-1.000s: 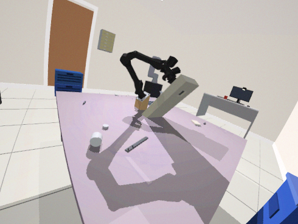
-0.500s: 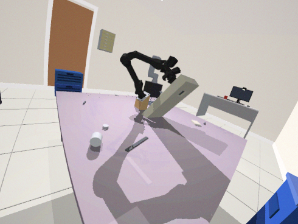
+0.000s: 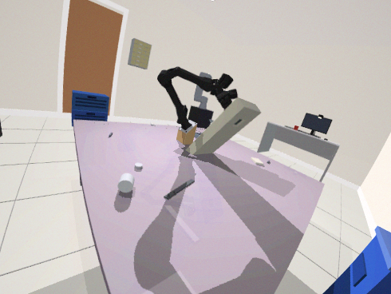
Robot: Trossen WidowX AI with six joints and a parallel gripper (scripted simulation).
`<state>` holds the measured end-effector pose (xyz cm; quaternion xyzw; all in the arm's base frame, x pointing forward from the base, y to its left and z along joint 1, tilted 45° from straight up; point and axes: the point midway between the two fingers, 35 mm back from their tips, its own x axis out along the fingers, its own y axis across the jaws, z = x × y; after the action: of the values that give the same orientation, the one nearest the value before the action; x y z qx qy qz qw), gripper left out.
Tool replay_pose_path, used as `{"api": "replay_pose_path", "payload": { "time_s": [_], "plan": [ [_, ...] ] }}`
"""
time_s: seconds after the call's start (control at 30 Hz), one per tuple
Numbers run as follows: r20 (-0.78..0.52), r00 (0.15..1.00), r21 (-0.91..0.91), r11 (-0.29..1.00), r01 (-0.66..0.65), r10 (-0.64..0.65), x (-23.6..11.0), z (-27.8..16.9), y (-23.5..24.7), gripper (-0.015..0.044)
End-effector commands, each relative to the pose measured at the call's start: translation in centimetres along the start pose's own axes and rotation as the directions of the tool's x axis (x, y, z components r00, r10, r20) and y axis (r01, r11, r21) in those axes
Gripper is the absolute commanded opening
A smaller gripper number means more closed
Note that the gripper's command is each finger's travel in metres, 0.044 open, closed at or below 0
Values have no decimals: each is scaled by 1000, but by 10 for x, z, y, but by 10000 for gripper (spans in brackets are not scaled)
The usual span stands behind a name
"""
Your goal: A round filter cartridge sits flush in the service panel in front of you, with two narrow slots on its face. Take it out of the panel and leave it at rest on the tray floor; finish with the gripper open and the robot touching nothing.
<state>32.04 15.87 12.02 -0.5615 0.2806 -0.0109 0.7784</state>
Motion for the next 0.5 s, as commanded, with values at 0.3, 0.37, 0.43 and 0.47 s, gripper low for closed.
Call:
{"api": "replay_pose_path", "payload": {
  "time_s": [0.3, 0.37, 0.43, 0.47],
  "plan": [
    [-8, 1000, -422, 906, -11, 8, 8, -2, -1, 0],
    [-8, 1000, -484, 875, -11, 8, 8, -2, -1, 0],
    [-8, 1000, -544, 839, -11, 8, 8, -2, -1, 0],
    [-8, 1000, -573, 820, -11, 8, 8, -2, -1, 0]
  ]
}}
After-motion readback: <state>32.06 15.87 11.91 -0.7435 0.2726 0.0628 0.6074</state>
